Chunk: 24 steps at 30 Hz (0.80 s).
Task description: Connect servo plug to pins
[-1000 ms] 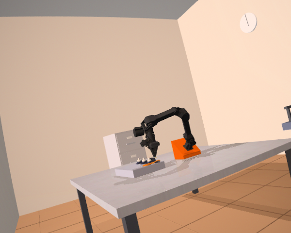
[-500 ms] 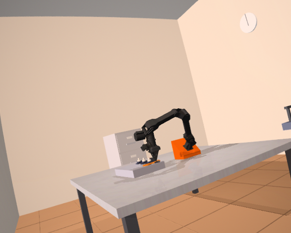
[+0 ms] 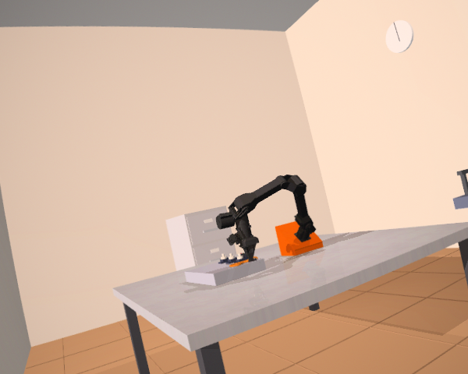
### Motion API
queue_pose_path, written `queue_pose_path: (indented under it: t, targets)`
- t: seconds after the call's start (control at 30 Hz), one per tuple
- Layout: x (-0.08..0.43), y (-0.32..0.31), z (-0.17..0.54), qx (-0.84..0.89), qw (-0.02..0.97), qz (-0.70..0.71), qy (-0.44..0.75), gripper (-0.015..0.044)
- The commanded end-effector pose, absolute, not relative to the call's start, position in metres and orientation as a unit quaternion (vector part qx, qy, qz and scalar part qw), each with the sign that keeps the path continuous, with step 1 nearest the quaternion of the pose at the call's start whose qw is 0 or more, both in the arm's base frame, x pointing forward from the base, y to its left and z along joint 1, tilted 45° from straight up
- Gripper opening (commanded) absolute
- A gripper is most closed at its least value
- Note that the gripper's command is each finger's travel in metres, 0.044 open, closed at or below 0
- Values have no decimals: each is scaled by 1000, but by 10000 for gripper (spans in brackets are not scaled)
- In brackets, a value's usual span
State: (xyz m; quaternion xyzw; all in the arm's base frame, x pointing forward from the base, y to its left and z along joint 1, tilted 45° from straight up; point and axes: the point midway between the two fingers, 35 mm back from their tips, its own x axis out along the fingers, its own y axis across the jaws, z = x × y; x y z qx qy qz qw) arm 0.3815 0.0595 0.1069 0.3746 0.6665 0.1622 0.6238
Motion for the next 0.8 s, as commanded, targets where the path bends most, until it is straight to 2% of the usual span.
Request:
queue_pose_path:
  t: [0.0,0.47,0.77]
  targets:
    - [382,58,109,377,624,162,666,0]
    - [378,19,148,378,623,159,667,0]
    - [371,5,135,451,572,71,681,0]
